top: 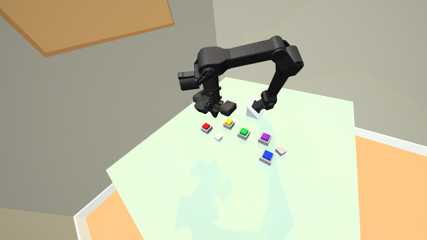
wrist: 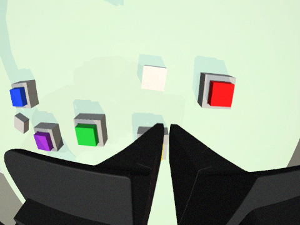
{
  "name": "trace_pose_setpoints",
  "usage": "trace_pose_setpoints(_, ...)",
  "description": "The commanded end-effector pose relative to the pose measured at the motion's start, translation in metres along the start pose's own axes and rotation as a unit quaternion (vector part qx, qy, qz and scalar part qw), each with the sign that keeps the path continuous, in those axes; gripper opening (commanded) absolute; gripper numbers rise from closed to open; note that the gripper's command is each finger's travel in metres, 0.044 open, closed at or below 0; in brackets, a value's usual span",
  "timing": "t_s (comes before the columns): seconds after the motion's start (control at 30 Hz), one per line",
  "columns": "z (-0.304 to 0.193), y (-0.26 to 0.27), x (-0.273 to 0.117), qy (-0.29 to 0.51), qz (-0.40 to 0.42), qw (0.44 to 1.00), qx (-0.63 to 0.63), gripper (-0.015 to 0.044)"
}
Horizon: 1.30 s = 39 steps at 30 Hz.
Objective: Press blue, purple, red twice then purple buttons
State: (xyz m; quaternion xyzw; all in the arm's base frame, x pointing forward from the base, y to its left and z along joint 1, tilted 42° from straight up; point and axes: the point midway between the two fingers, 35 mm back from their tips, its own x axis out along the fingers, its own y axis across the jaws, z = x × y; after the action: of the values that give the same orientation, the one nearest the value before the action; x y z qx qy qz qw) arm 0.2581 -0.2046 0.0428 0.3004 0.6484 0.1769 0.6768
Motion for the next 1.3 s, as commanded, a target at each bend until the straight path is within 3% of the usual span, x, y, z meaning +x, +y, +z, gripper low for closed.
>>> trace_pose_setpoints(0.0,0.001,-0.063,0.014,0.003,0.006,1.000,-0.010,0.0020)
trace_pose_setpoints(0.33,-0.001,-0.084,0.023,0.002,0.010,1.000,-0.014,0.0020)
trace_pose_setpoints(0.53,-0.001,-0.082,0.081,0.002,0.010,1.000,-0.014,0.0020)
trace_pose_setpoints(1.27,-0.001,-0.082,0.109,0.002,0.010,1.000,-0.015,0.0020)
